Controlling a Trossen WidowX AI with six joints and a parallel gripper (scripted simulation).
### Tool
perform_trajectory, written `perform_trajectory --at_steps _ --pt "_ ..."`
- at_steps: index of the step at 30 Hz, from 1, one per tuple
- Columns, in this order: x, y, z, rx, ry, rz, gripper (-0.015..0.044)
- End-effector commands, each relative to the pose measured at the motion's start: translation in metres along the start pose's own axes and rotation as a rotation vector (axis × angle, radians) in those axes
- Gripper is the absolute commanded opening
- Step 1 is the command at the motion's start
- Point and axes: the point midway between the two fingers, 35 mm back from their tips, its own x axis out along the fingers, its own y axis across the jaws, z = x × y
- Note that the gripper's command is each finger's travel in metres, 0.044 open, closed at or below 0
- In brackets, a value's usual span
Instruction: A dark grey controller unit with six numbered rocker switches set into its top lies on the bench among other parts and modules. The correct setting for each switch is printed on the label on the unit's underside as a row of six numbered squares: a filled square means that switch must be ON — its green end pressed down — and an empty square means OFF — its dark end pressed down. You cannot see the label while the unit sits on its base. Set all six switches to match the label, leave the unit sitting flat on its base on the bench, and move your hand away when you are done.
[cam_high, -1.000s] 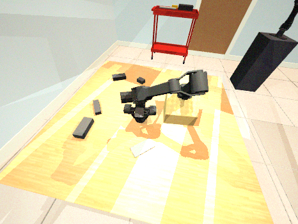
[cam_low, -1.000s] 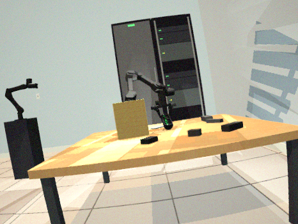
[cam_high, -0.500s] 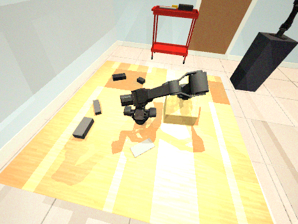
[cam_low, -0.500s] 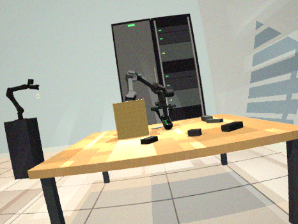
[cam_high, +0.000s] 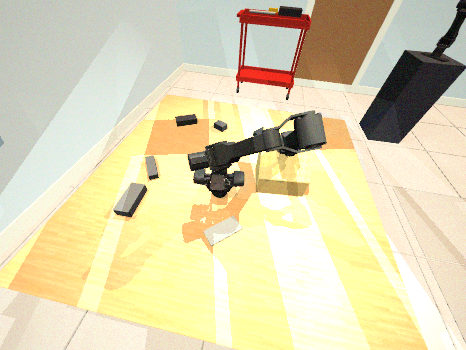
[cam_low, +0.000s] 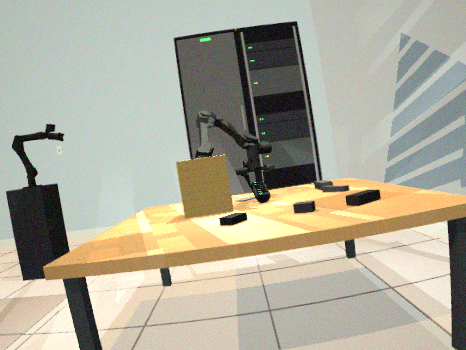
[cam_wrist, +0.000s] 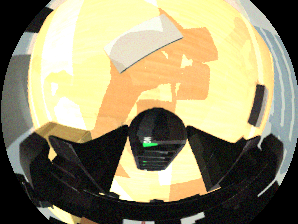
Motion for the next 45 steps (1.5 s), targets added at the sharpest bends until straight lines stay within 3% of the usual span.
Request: perform_trajectory --at_steps 1,45 --pt "0.004 0.002 -0.004 0.019 0.019 0.005 0.0338" --pt "0.035 0.002 0.010 0.019 0.017 0.005 0.0338"
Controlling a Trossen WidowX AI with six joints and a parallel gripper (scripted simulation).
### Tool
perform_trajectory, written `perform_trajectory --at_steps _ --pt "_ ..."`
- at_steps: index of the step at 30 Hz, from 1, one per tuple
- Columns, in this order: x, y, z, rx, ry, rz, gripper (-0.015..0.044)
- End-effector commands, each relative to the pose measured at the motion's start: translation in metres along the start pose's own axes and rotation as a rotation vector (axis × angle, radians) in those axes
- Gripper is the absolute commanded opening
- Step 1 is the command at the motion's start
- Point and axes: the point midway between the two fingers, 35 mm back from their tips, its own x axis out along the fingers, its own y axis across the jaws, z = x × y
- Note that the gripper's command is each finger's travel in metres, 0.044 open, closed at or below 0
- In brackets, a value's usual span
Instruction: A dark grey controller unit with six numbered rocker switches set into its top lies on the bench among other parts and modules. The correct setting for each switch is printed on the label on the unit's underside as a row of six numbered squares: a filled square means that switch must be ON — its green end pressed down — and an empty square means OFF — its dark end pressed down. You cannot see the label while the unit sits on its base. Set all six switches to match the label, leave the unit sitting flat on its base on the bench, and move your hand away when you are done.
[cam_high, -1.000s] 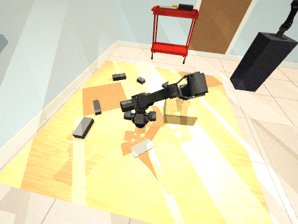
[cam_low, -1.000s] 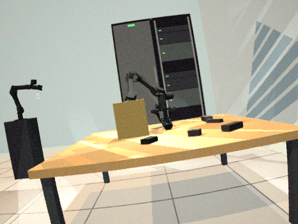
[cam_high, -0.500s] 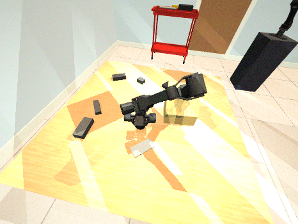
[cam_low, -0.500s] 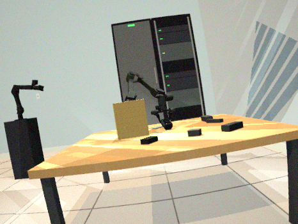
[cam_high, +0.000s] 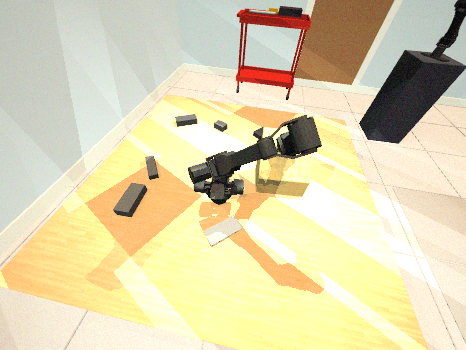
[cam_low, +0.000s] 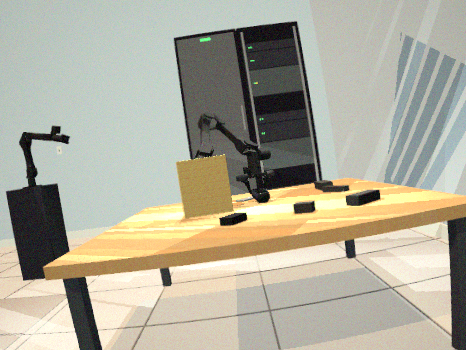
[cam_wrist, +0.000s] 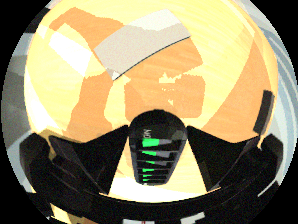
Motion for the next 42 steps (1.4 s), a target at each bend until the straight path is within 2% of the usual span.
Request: perform_trajectory --at_steps 1,31,35,42 --pt "0.0044 0.0013 -0.0044 0.019 0.017 0.003 0.0338" --pt "0.0081 0.0003 0.0015 0.001 0.001 0.001 0.0338" --pt "0.0082 0.0002 0.0013 0.002 0.001 0.001 0.0440" --pt "0.0082 0.0002 0.0013 0.002 0.001 0.001 0.0440"
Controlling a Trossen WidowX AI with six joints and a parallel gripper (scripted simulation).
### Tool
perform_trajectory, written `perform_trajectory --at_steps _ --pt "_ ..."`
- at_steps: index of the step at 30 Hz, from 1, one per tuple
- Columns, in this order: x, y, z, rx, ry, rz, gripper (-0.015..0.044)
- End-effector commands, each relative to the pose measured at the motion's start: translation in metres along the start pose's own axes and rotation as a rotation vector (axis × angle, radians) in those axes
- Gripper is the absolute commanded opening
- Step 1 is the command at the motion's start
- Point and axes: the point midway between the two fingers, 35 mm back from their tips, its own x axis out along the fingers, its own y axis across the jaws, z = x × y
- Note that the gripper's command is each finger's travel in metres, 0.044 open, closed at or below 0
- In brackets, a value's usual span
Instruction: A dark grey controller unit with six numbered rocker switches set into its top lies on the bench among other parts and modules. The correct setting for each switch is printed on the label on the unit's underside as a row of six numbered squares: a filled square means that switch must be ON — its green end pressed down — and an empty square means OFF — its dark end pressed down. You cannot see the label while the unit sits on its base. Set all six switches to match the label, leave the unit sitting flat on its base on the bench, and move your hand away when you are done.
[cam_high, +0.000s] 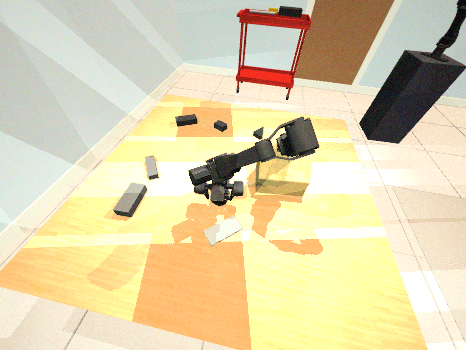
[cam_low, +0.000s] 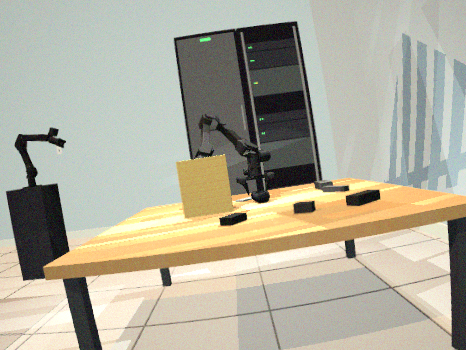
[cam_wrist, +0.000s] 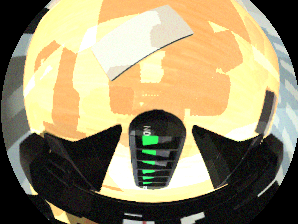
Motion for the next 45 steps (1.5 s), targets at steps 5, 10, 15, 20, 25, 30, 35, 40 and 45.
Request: perform_trajectory --at_steps 5,10,15,20,25,30,35,40,45 --pt "-0.017 -0.001 -0.027 -0.001 0.008 0.002 0.0440" --pt "-0.041 0.002 -0.060 0.001 0.001 0.001 0.0440" --pt "-0.041 0.002 -0.060 0.001 0.001 0.001 0.0440" --pt "-0.041 0.002 -0.060 0.001 0.001 0.001 0.0440" --pt "-0.041 0.002 -0.060 0.001 0.001 0.001 0.0440" --pt "-0.059 0.000 -0.060 0.002 0.006 -0.001 0.0440" --pt "-0.091 0.001 -0.059 0.005 0.008 -0.003 0.0440" --pt "-0.091 0.000 -0.060 0.005 0.008 -0.003 0.0414" --pt "-0.091 0.000 -0.060 0.005 0.008 -0.003 0.0282"
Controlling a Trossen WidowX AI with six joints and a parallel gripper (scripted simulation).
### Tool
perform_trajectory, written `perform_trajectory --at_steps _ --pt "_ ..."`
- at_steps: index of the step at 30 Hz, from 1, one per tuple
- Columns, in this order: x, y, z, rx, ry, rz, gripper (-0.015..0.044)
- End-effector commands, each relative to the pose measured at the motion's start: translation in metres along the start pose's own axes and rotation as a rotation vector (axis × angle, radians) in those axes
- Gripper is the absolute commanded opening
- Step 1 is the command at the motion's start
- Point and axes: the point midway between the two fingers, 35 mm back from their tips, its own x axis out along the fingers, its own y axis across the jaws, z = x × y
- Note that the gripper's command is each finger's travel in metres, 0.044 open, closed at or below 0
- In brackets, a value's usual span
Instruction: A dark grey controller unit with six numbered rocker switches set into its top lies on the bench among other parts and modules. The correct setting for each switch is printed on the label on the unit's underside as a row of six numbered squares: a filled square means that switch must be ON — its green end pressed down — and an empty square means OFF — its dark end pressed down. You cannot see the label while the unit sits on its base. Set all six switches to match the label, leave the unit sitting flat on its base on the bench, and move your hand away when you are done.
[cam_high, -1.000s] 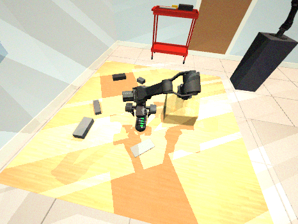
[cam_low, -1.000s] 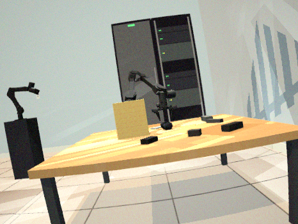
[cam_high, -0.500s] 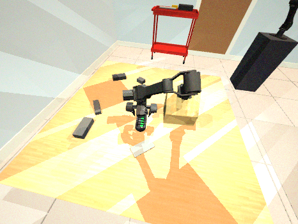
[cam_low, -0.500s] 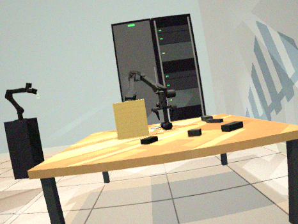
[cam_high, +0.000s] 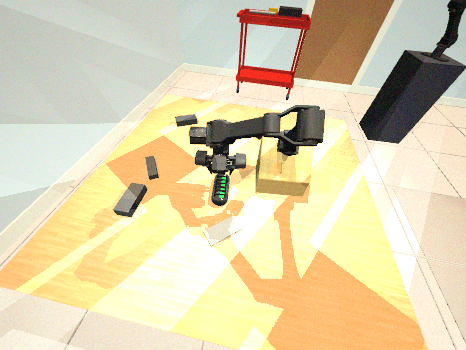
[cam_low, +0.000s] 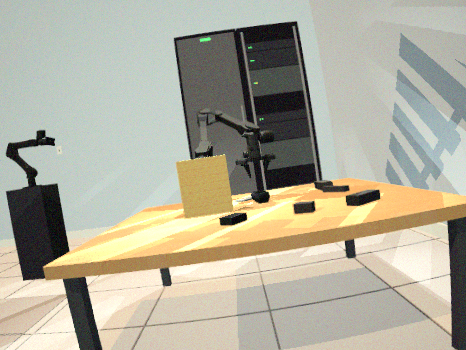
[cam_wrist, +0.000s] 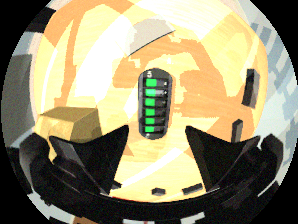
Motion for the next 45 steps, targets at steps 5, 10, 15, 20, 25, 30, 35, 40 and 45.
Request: perform_trajectory --at_steps 5,10,15,20,25,30,35,40,45 --pt "0.000 0.000 0.001 -0.006 -0.006 0.002 0.0151" --pt "0.000 0.000 0.001 -0.006 -0.006 0.002 0.0020" --pt "0.000 0.000 0.001 -0.006 -0.006 0.002 0.0000" --pt "0.000 0.000 0.001 -0.006 -0.006 0.002 0.0000" --pt "0.000 0.000 0.000 0.001 0.000 0.001 0.0105" --pt "0.000 0.000 0.000 0.001 0.000 0.001 0.0236" --pt "0.000 0.000 0.000 0.001 0.000 0.001 0.0368" --pt "0.000 0.000 0.000 0.001 0.000 0.001 0.0440" --pt "0.034 0.021 0.002 0.011 0.008 0.006 0.0309"
